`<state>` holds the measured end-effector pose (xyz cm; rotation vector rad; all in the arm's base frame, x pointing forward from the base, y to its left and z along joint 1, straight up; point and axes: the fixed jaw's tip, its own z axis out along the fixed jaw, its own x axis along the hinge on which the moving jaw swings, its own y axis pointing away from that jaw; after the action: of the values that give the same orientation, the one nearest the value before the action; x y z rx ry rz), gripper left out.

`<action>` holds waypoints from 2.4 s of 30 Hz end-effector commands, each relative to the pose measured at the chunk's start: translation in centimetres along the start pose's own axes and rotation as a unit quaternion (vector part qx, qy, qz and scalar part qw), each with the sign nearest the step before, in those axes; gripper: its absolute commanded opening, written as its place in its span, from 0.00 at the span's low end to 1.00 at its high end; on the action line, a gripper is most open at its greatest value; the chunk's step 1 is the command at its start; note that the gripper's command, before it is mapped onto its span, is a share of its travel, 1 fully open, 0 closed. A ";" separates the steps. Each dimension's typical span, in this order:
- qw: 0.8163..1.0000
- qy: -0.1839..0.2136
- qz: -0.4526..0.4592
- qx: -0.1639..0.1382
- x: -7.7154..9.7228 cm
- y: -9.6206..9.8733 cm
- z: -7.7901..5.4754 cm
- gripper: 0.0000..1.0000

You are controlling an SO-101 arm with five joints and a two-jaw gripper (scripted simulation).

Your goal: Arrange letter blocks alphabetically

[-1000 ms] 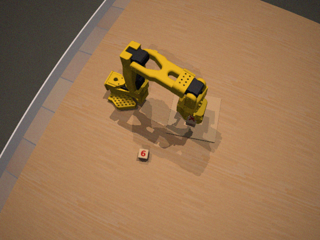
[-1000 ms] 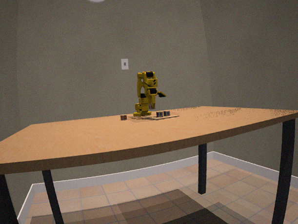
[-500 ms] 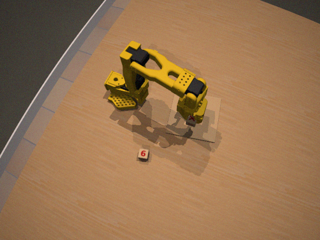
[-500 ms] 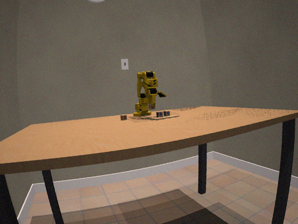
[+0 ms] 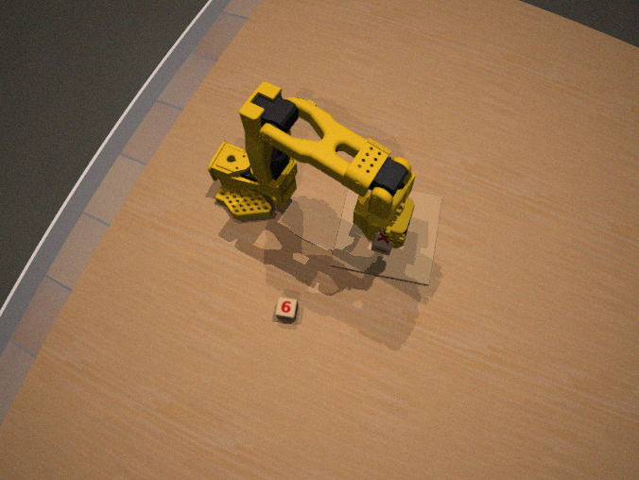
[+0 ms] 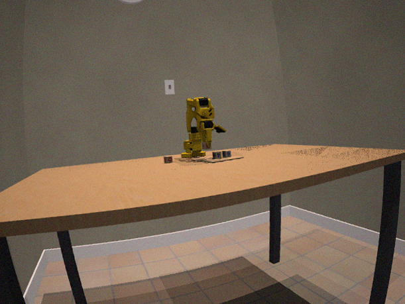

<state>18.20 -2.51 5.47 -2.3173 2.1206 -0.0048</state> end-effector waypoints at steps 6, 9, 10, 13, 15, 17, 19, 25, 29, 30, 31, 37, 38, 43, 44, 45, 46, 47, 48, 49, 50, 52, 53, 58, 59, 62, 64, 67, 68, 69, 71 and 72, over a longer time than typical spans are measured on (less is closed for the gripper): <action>1.000 0.005 0.000 0.028 0.0 -0.6 -0.6 0.00; 1.000 0.005 0.000 0.028 0.0 -0.6 -0.5 0.00; 1.000 0.005 0.001 0.028 0.0 -0.6 -0.4 0.00; 1.000 0.005 0.001 0.028 0.0 -0.6 -0.2 0.00; 1.000 0.005 0.001 0.028 0.0 -0.6 -0.1 0.00; 1.000 0.005 0.001 0.028 0.0 -0.6 0.0 0.00; 1.000 0.005 0.002 0.028 0.0 -0.6 0.0 0.00; 1.000 0.005 0.002 0.028 0.0 -0.6 0.0 0.00; 1.000 0.005 0.002 0.028 0.0 -0.6 0.3 0.00; 1.000 0.005 0.002 0.028 0.0 -0.6 0.4 0.00; 1.000 0.005 0.002 0.028 0.0 -0.6 0.4 0.00; 1.000 0.005 0.002 0.028 0.0 -0.6 0.6 0.00; 1.000 0.005 0.002 0.028 0.0 -0.6 0.6 0.00; 1.000 0.005 0.002 0.028 0.0 -0.6 0.7 0.00; 1.000 0.005 0.002 0.028 0.0 -0.6 0.8 0.00; 1.000 0.005 0.002 0.028 0.0 -0.6 0.8 0.00; 1.000 0.005 0.002 0.028 0.0 -0.6 0.9 0.00; 1.000 0.005 0.002 0.028 0.0 -0.6 1.0 0.00; 1.000 0.005 0.002 0.028 0.0 -0.6 1.0 0.00; 1.000 0.005 0.002 0.028 0.0 -0.6 1.1 0.00; 1.000 0.005 0.002 0.028 0.0 -0.7 1.1 0.00; 1.000 0.005 0.002 0.028 0.0 -0.7 1.2 0.00; 1.000 0.005 0.002 0.028 0.0 -0.7 1.2 0.00; 1.000 0.005 0.002 0.028 0.0 -0.7 1.2 0.00; 1.000 0.005 0.002 0.028 0.0 -0.7 1.2 0.00; 1.000 0.005 0.002 0.028 0.1 -0.7 1.4 0.00; 1.000 0.005 0.002 0.028 0.1 -0.7 1.6 0.00; 1.000 0.005 0.002 0.028 0.1 -0.7 1.7 0.00; 1.000 0.005 0.002 0.028 0.1 -0.7 1.8 0.00; 1.000 0.005 0.002 0.028 0.1 -0.7 1.8 0.00; 1.000 0.005 0.002 0.028 0.1 -0.7 1.8 0.00; 1.000 0.005 0.002 0.028 0.1 -0.7 1.8 0.00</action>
<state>18.14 -2.50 2.96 -2.3129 2.1245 -0.0062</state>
